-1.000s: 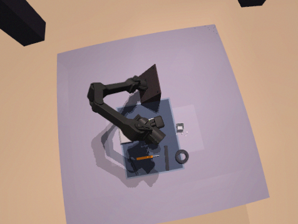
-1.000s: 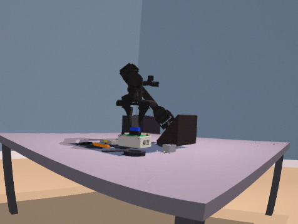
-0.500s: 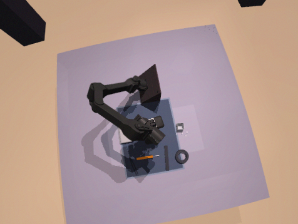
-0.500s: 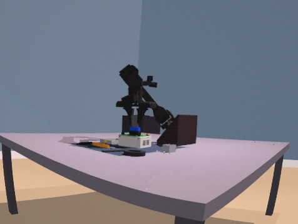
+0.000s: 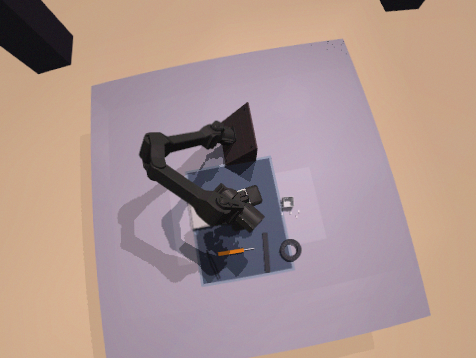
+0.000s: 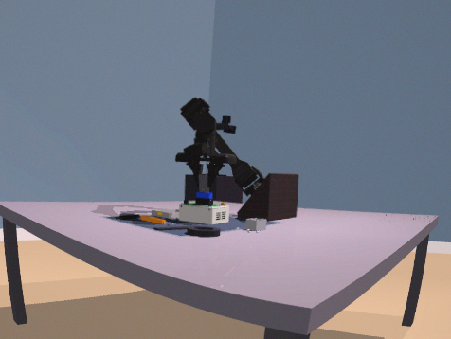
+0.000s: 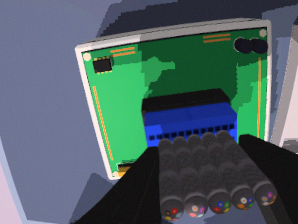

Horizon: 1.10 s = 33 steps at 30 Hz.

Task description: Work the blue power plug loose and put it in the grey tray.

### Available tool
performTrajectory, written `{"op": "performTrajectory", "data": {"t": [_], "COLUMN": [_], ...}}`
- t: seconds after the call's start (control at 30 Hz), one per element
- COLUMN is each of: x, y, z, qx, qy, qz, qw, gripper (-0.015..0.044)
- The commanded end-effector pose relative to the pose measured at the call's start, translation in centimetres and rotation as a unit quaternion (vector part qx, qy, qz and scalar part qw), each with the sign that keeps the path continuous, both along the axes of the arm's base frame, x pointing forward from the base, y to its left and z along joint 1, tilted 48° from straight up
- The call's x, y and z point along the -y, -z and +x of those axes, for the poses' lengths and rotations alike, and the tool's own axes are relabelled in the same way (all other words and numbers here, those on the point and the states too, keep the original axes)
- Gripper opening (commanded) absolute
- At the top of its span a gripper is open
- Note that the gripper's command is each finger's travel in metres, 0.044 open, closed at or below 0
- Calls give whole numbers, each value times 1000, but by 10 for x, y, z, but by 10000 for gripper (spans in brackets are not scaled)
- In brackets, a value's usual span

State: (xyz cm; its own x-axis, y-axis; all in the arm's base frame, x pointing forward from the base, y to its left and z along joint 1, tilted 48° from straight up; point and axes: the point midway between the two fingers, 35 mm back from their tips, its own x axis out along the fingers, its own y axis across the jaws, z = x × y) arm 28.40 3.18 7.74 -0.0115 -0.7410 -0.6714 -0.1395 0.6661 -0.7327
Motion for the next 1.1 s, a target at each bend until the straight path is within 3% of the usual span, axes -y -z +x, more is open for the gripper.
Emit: {"op": "performTrajectory", "data": {"t": [0.0,0.23,0.63,1.07], "x": [-11,-17,-7,-23], "y": [-6,-4,-20,-4], "z": [-1,-2,1,-2], "qx": [-1,2,-8,4], "qy": [-5,-8,4,-11], "qz": [-7,-39,68,-66], "qw": [1000,999,998,998], "gripper": [0,0,0,0]}}
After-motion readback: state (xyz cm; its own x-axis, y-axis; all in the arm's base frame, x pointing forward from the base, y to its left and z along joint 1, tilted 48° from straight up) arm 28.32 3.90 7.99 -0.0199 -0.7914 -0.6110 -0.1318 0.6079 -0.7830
